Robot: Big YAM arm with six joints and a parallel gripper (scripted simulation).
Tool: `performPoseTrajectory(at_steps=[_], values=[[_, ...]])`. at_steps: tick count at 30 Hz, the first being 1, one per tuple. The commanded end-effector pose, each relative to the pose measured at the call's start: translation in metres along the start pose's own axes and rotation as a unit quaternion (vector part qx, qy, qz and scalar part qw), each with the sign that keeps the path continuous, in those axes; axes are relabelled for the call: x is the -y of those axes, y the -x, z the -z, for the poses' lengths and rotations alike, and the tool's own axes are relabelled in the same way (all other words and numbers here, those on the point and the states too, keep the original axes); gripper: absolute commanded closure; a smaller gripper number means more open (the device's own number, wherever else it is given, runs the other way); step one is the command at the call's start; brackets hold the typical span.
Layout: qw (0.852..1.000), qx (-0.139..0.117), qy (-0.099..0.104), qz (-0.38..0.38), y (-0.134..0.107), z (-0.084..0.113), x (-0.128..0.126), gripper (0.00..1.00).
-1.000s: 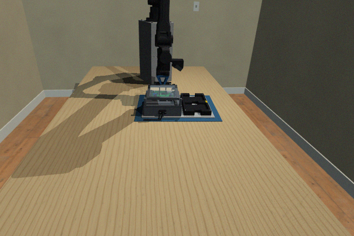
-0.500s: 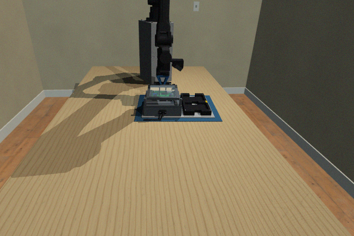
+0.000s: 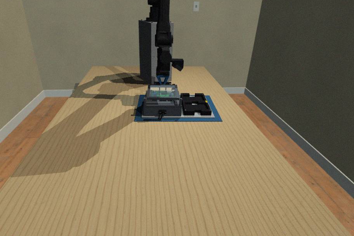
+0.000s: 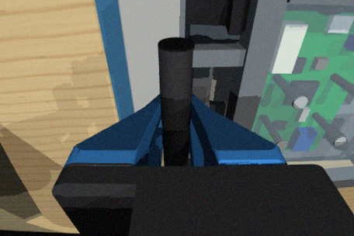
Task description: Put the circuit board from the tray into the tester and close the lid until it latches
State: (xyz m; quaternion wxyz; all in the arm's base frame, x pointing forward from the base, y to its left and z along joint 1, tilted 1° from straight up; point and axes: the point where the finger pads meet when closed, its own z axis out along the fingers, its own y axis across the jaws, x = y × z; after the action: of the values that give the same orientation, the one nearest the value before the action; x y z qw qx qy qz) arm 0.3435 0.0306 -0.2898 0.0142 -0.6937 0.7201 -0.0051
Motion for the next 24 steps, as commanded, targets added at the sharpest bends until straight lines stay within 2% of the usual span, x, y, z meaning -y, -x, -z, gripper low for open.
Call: performPoseTrajectory(at_steps=[1, 24], values=[[1.0, -0.002, 0.001, 0.0, 0.0003, -0.01, -0.0018, 1.0], [1.0, -0.002, 0.001, 0.0, 0.0003, -0.013, -0.0018, 1.0]])
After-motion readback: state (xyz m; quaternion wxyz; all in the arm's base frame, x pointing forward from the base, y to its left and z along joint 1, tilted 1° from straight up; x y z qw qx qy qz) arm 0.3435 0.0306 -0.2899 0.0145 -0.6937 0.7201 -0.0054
